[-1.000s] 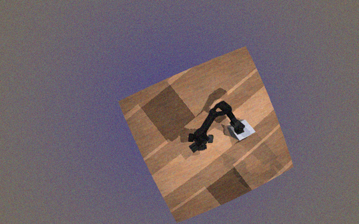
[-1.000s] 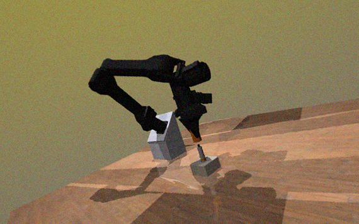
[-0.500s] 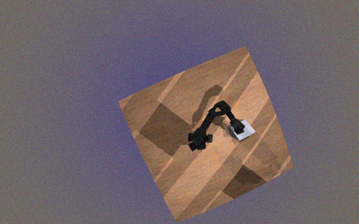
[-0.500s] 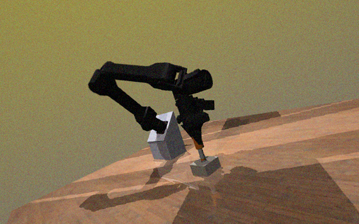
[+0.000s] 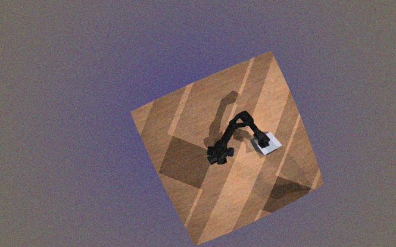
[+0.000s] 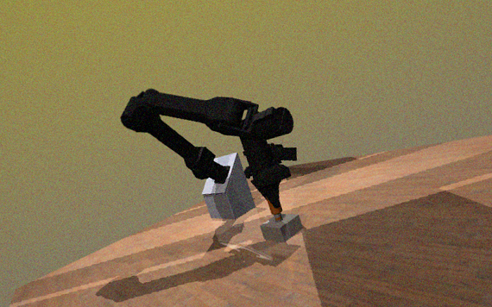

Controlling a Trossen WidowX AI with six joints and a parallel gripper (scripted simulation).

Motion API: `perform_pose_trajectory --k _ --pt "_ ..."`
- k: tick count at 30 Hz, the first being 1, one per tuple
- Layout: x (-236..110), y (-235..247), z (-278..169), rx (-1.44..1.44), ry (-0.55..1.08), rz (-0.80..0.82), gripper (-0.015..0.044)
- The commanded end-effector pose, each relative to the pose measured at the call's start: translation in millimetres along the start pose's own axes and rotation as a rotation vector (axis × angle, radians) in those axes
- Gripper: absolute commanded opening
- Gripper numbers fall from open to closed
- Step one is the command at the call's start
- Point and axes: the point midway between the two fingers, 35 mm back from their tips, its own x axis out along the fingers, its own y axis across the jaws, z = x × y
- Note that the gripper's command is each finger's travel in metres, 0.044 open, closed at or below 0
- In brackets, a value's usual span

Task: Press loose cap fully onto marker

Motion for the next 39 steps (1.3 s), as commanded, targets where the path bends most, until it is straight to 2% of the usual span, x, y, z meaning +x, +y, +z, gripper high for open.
perform_pose_trajectory --k 1,9,26,29,33,38,39 --pt "5.8 0.8 -0.9 -0.007 0.005 -0.001 0.0" --pt "6.0 0.8 -0.9 -0.007 0.005 -0.001 0.0" --pt "5.4 1.0 -0.6 -0.002 0.002 0.001 0.044" --pt "-6.7 0.1 0.8 -0.002 -0.001 0.002 0.044" --pt "-66.3 0.9 0.6 -0.002 -0.001 0.003 0.044" --pt "-69.5 1.1 0.2 -0.002 0.0 0.003 0.044" --pt "-69.4 1.2 0.2 0.014 0.0 0.003 0.0414"
